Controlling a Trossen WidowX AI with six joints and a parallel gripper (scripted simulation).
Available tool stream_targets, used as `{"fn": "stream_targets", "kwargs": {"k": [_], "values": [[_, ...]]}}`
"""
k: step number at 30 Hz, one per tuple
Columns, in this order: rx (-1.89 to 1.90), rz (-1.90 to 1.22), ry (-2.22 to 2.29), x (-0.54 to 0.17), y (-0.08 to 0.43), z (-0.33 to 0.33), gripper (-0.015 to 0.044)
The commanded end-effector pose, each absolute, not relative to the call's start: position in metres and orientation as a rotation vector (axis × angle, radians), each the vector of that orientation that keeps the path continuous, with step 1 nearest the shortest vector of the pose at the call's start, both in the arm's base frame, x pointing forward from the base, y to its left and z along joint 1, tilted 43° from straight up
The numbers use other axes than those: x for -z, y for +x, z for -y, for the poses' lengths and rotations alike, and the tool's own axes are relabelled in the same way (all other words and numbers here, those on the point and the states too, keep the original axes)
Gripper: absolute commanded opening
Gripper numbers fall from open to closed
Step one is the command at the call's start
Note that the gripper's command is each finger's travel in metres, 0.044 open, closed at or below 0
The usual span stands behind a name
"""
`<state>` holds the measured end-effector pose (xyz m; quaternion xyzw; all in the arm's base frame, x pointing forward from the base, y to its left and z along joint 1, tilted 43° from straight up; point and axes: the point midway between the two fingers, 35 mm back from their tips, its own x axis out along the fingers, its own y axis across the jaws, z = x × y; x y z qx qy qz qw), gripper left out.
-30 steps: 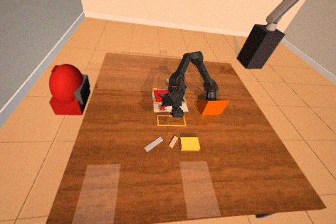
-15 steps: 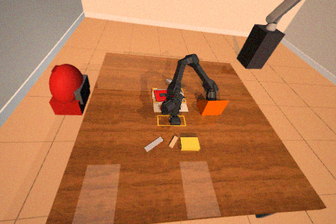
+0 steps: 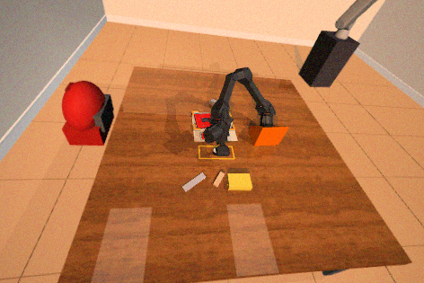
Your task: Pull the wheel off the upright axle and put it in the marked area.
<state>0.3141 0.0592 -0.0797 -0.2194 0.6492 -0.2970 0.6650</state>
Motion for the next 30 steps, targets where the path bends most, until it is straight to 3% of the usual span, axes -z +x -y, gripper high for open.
{"fn": "stream_targets", "kwargs": {"k": [1,5,11,15,30], "values": [[0.655,-1.444,-0.484,0.055,0.318,-0.085,0.0300],[0.654,-1.443,-0.485,0.049,0.317,-0.090,0.0300],[0.647,-1.447,-0.488,0.017,0.262,-0.101,0.0440],[0.653,-1.450,-0.488,-0.001,0.231,-0.102,0.0440],[0.653,-1.450,-0.488,-0.001,0.231,-0.102,0.0440]]}}
